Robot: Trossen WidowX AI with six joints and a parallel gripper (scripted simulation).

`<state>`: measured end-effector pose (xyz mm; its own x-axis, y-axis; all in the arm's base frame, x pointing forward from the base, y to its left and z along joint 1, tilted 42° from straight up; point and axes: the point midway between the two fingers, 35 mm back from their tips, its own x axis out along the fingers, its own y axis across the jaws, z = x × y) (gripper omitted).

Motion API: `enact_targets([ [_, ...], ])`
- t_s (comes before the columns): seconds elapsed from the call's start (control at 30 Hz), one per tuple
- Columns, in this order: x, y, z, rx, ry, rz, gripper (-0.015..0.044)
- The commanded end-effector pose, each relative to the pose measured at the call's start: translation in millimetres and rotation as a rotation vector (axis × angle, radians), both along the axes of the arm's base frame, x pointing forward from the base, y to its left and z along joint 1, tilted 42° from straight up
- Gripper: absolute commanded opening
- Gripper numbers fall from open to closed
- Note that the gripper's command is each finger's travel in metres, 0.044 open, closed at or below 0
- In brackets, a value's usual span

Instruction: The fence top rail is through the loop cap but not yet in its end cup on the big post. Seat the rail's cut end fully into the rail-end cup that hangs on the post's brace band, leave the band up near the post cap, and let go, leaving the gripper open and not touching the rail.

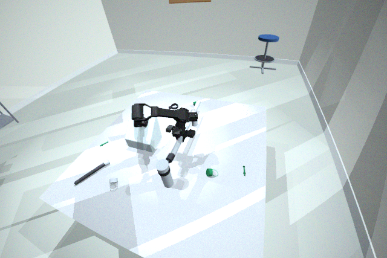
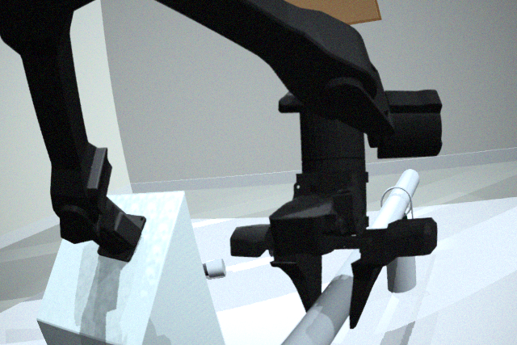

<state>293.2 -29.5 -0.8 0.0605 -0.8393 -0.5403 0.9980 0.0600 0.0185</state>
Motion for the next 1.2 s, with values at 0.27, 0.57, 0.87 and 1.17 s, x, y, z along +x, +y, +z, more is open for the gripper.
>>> enact_targets([
  [0.27,0.7,5.9,9.5,-0.034,-0.010,0.013,0.0000],
  [0.57,1.2,6.3,10.4,-0.034,-0.010,0.013,0.0000],
  [0.87,3.9,8.4,15.1,-0.033,-0.010,0.013,0.0000],
  [1.17,7.6,10.3,19.2,-0.033,-0.010,0.013,0.0000],
])
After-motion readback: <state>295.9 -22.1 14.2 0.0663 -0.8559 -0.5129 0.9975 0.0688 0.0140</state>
